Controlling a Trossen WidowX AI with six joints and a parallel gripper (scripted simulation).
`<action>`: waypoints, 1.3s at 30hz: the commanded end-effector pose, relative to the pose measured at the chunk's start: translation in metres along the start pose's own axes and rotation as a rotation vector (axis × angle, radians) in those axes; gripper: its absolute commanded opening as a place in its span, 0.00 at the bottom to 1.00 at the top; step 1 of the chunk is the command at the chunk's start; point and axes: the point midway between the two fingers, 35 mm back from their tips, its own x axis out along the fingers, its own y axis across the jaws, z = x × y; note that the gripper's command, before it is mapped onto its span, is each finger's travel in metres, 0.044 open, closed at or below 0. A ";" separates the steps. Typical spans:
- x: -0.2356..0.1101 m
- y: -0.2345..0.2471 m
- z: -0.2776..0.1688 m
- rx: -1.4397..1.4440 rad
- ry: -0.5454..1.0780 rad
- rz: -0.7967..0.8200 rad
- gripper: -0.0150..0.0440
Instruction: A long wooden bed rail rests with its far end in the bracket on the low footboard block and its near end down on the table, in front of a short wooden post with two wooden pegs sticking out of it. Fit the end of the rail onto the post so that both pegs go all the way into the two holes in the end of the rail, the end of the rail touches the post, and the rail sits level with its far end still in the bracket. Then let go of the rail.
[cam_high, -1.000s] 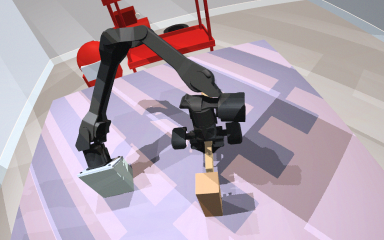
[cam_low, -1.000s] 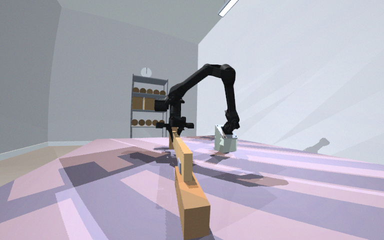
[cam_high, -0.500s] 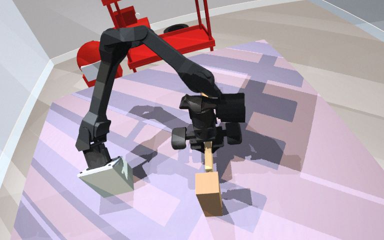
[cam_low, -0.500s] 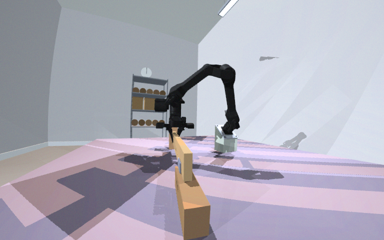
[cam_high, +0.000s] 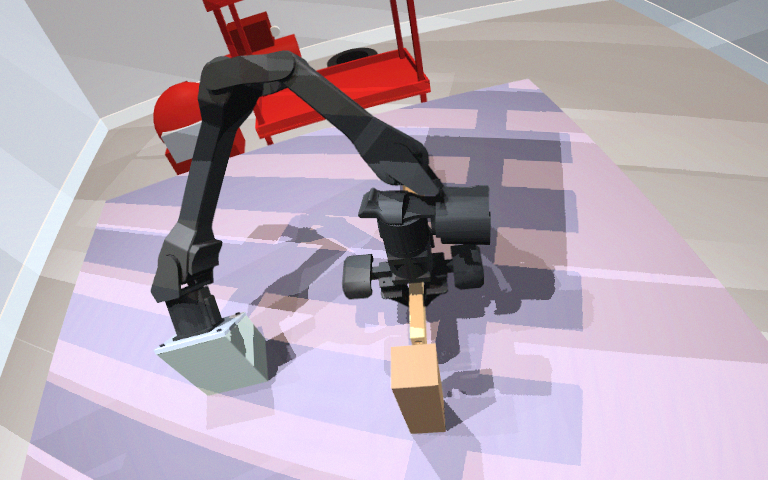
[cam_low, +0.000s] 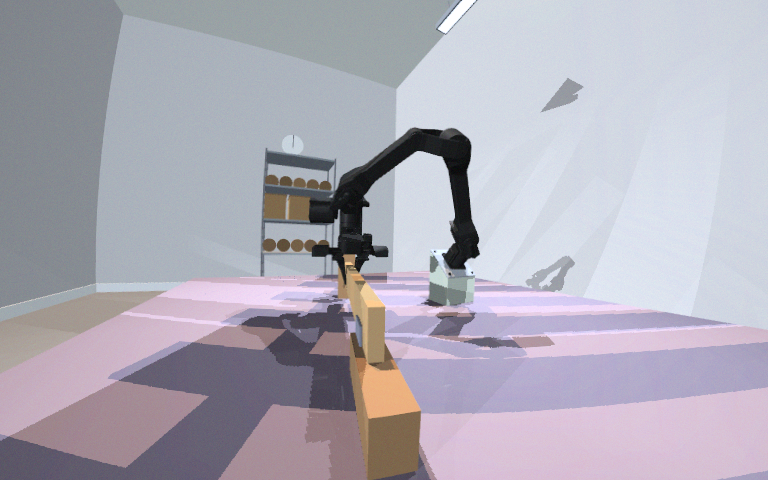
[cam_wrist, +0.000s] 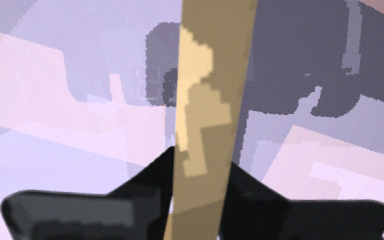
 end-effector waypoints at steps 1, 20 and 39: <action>-0.002 -0.001 0.002 0.001 -0.003 -0.004 0.25; -0.001 -0.001 0.003 0.001 -0.003 -0.004 0.25; -0.001 -0.001 0.000 0.001 -0.003 -0.004 0.25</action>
